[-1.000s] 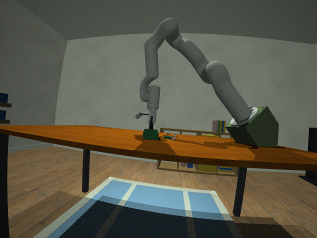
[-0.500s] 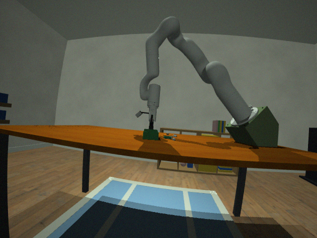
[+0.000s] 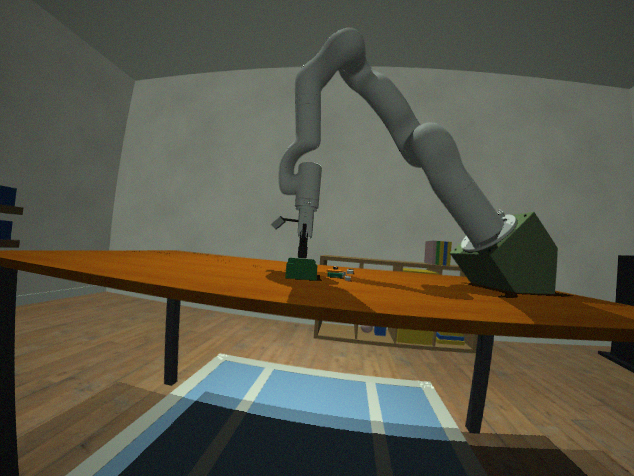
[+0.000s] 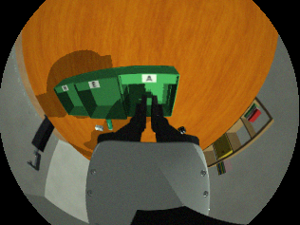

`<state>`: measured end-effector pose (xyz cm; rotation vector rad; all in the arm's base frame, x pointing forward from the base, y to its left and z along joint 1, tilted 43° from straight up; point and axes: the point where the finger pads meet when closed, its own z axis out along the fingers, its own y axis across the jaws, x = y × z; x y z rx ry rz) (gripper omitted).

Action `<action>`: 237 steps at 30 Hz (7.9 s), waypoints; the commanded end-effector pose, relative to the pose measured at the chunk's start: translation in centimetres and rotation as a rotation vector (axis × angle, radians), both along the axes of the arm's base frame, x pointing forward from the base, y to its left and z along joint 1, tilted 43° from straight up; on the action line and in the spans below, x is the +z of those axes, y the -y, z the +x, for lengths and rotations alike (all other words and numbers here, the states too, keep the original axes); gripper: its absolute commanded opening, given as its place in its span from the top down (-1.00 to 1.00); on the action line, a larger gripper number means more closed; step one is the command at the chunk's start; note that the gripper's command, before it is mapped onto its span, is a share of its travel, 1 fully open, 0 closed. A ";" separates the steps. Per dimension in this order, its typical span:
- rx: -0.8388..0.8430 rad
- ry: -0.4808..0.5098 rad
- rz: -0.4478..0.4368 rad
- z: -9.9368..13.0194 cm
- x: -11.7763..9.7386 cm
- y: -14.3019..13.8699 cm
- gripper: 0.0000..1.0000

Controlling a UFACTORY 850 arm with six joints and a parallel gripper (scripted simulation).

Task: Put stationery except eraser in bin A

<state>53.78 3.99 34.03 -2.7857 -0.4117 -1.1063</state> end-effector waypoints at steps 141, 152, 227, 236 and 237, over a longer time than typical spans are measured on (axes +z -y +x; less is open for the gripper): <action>0.002 -0.003 0.001 -2.5 -0.9 -8.0 0.85; 0.002 -0.003 0.001 -3.9 0.7 -7.6 0.85; 0.002 -0.004 0.001 -3.4 -2.5 -16.6 0.85; 0.002 -0.004 0.001 -3.4 -2.5 -16.6 0.85; 0.002 -0.004 0.001 -3.4 -2.5 -16.6 0.85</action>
